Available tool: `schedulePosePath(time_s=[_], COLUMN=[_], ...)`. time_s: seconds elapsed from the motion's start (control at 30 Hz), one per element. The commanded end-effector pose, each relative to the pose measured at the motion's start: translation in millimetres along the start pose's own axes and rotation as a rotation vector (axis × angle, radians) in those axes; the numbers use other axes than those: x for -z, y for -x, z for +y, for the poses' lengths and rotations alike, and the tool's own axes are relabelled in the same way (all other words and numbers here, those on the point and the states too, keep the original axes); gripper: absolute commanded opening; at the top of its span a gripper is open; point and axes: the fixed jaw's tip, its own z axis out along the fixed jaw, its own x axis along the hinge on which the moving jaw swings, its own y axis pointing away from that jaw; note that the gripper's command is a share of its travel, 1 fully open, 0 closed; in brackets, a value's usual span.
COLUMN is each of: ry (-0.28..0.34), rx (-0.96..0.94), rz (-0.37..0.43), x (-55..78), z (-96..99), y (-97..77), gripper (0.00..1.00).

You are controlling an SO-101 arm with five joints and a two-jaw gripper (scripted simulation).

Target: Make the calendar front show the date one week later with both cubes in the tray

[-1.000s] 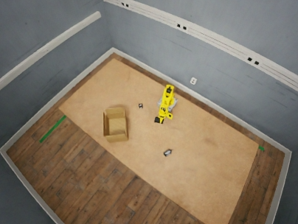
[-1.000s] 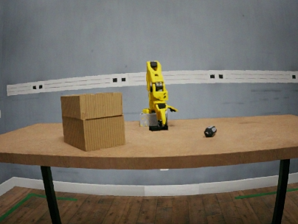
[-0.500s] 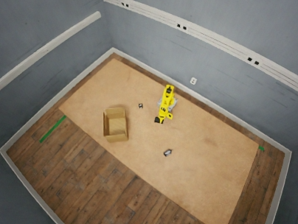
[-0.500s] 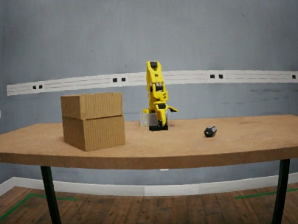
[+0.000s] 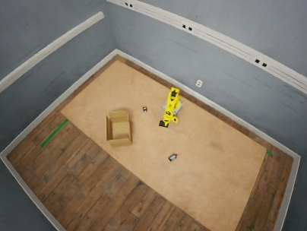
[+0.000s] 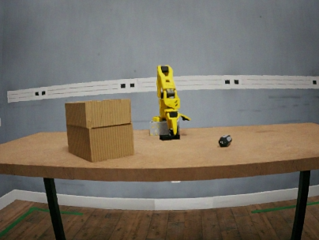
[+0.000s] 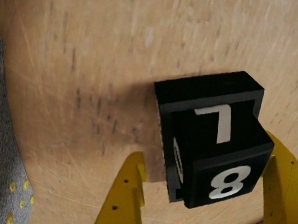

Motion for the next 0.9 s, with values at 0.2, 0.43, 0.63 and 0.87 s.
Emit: schedulePosePath(time_s=[0.2, 0.43, 0.63, 0.87], ry=[-0.002, -0.001, -0.001, -0.001], rx=[0.006, 0.006, 0.006, 0.006], rz=[-0.001, -0.001, -0.001, -0.001], x=[-0.3, -0.3, -0.3, -0.3], z=[-5.3, -6.9, -7.9, -8.0], y=[1.6, 1.7, 1.7, 1.7], gripper=[0.24, 0.21, 0.20, 0.20])
